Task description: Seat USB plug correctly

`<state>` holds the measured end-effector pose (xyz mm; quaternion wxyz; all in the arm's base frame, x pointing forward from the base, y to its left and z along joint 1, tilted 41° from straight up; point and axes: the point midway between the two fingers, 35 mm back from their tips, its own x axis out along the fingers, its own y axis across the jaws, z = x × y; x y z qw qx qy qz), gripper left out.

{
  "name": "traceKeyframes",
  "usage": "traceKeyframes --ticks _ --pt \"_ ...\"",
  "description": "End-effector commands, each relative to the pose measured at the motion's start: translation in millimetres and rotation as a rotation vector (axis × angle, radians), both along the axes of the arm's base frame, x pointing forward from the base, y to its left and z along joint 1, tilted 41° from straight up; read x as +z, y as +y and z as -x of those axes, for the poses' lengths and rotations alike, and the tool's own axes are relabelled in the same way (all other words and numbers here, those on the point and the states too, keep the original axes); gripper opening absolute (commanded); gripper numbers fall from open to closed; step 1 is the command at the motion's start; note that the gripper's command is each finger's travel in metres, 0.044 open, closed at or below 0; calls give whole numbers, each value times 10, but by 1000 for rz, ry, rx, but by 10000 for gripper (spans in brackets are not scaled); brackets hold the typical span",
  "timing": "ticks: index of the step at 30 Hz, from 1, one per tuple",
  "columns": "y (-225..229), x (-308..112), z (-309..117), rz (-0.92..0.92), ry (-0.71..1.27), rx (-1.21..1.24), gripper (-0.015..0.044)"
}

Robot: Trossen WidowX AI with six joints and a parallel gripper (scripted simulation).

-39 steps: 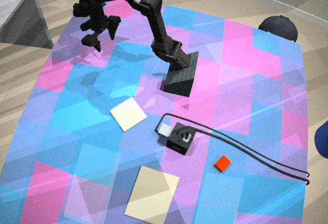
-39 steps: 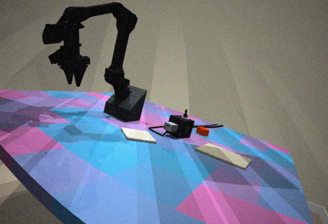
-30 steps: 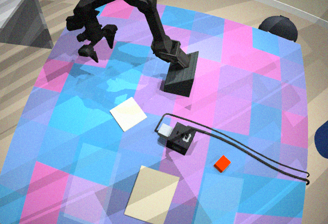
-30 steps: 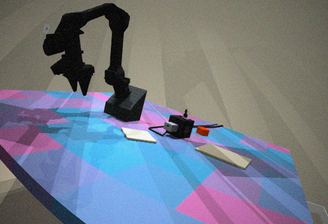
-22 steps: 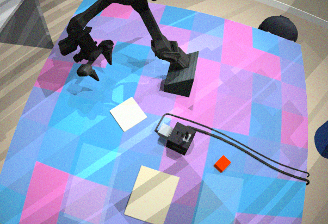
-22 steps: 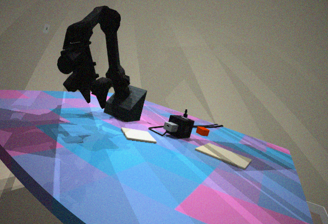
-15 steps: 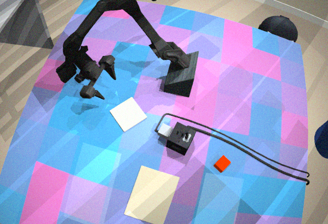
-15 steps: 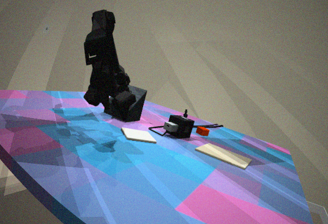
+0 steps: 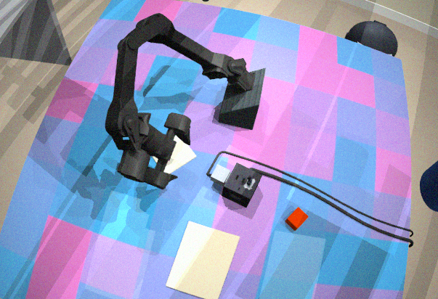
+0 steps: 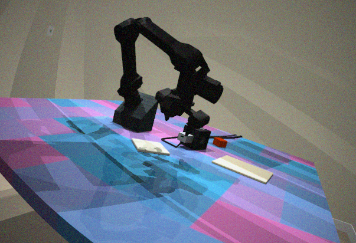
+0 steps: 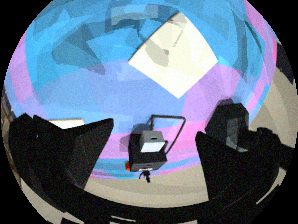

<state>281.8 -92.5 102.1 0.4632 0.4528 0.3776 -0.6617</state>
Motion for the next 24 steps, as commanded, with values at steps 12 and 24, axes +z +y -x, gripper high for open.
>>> traceKeyframes --ticks 12,24 --pt "1776 -799 -171 420 -159 31 440" --pt "1833 -828 -144 429 -171 34 440"
